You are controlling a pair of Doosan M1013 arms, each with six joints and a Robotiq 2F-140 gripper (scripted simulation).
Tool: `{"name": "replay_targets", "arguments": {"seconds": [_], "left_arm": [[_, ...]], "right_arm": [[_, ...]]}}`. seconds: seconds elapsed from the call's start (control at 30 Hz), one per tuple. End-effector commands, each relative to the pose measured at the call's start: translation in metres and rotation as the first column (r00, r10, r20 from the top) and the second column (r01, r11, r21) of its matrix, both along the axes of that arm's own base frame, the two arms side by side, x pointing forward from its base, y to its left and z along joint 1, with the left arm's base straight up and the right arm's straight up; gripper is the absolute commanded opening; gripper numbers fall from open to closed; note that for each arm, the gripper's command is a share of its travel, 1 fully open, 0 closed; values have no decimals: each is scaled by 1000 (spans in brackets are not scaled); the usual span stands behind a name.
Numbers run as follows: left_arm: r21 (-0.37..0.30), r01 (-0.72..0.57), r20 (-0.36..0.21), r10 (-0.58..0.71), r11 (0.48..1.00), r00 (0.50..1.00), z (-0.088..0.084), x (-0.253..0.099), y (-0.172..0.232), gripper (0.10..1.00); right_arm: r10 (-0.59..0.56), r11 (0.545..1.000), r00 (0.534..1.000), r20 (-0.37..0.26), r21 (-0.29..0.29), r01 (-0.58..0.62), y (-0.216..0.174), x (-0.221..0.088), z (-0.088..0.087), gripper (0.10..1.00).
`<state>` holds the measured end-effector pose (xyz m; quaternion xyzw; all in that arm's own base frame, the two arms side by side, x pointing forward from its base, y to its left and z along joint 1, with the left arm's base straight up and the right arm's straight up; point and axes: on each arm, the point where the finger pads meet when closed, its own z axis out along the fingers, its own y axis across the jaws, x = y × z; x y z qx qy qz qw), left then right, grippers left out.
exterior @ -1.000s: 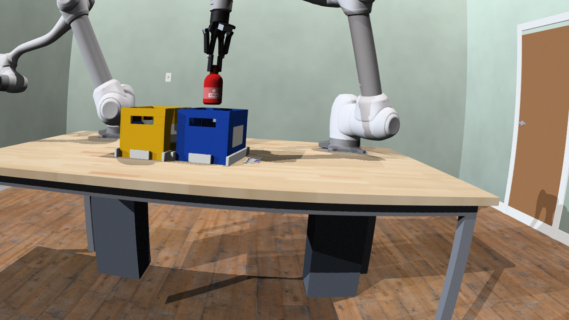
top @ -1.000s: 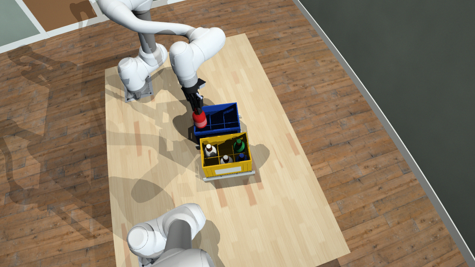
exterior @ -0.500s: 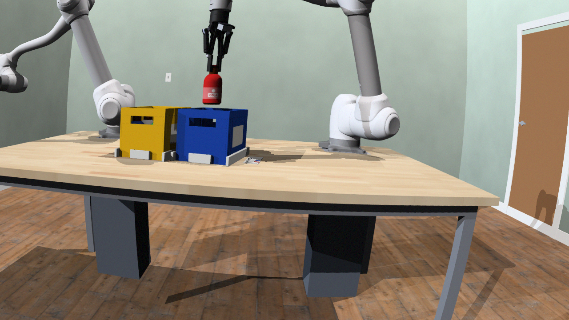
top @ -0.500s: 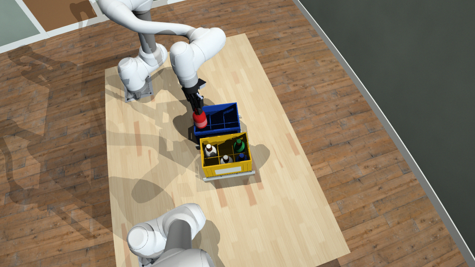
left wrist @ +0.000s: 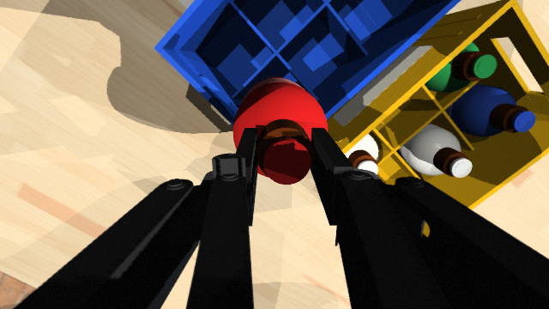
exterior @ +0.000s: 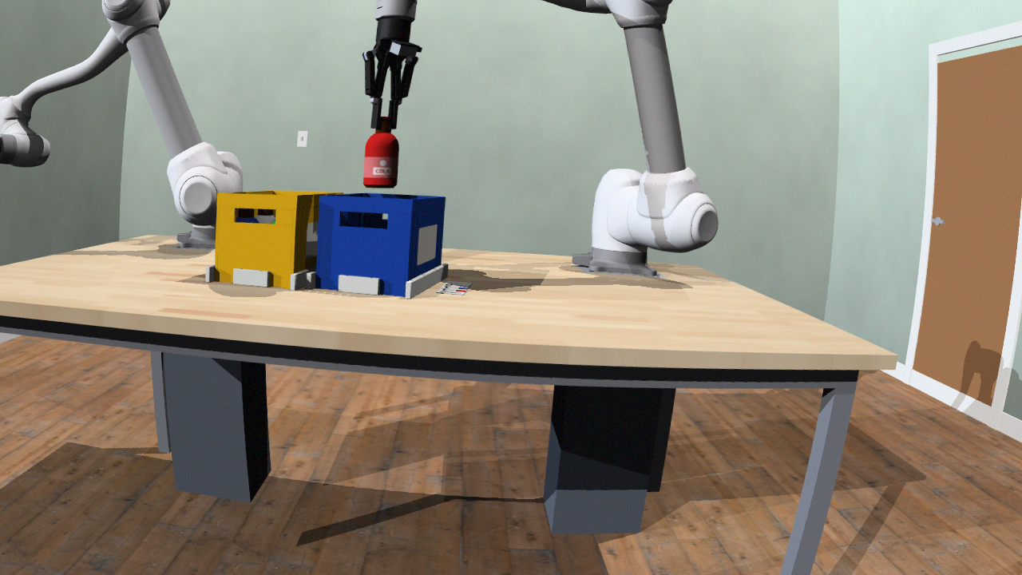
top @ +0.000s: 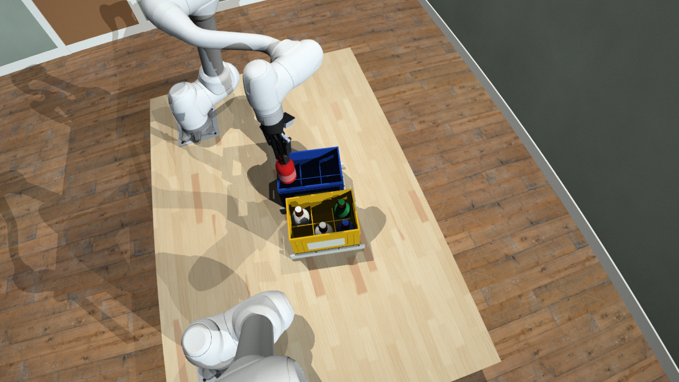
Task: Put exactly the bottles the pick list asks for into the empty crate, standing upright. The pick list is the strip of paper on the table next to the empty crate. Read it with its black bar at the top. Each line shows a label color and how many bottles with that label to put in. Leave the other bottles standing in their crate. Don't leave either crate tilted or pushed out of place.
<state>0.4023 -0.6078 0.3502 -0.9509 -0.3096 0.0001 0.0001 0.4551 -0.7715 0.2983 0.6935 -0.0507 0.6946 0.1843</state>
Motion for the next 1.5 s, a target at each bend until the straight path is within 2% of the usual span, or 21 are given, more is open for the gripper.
{"name": "replay_targets", "arguments": {"seconds": [0.0, 0.2, 1.47], "left_arm": [[-1, 0, 1, 0, 1000, 1000, 1, 0, 0, 99], [-1, 0, 1, 0, 1000, 1000, 1, 0, 0, 99], [-1, 0, 1, 0, 1000, 1000, -33, 1, -1, 99]], "right_arm": [[0, 1000, 1000, 1, -2, 0, 0, 0, 1, 1000], [0, 1000, 1000, 1, -2, 0, 0, 0, 1, 1000], [0, 1000, 1000, 1, -2, 0, 0, 0, 1, 1000]]}}
